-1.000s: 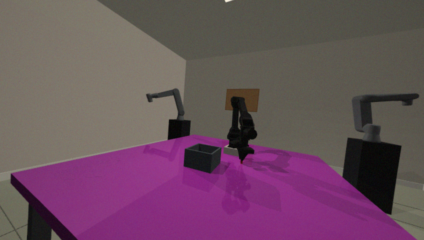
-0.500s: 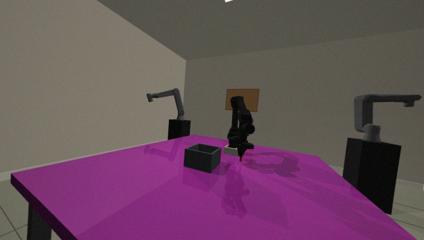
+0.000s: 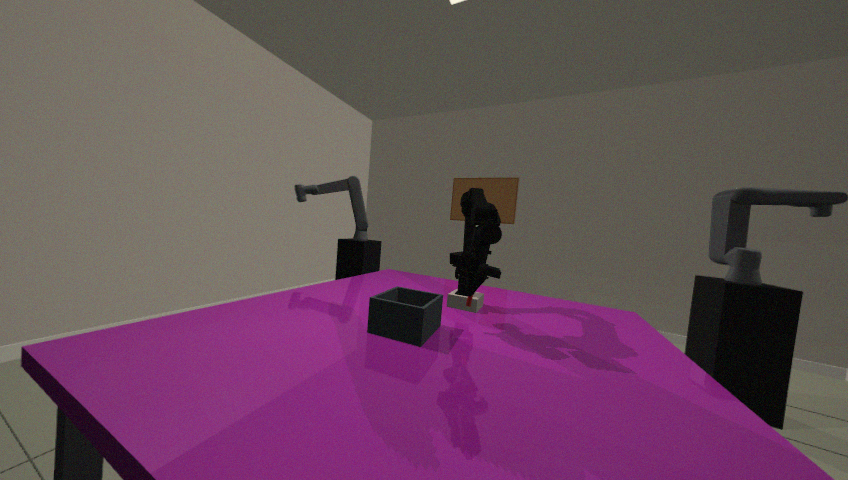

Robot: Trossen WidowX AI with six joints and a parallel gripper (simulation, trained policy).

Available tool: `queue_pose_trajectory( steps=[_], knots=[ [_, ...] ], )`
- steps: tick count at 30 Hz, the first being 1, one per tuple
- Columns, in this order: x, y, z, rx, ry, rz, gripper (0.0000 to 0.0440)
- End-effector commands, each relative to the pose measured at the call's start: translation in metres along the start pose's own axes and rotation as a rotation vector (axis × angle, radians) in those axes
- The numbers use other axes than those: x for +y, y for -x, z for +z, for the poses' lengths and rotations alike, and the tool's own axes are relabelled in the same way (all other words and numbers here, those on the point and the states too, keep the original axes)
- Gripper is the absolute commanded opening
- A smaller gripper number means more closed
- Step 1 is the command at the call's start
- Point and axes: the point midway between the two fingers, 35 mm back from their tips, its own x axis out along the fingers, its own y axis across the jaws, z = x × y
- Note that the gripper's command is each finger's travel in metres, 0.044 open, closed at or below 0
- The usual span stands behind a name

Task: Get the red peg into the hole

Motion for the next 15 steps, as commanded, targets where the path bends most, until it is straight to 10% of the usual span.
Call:
queue_pose_trajectory(
  steps=[1, 15],
  knots=[
    [0.003, 0.01, 0.014, -0.03, 0.0, 0.008, 0.0],
    [-0.004, 0.023, 0.08, -0.101, -0.076, 0.0, 0.0]
  ],
)
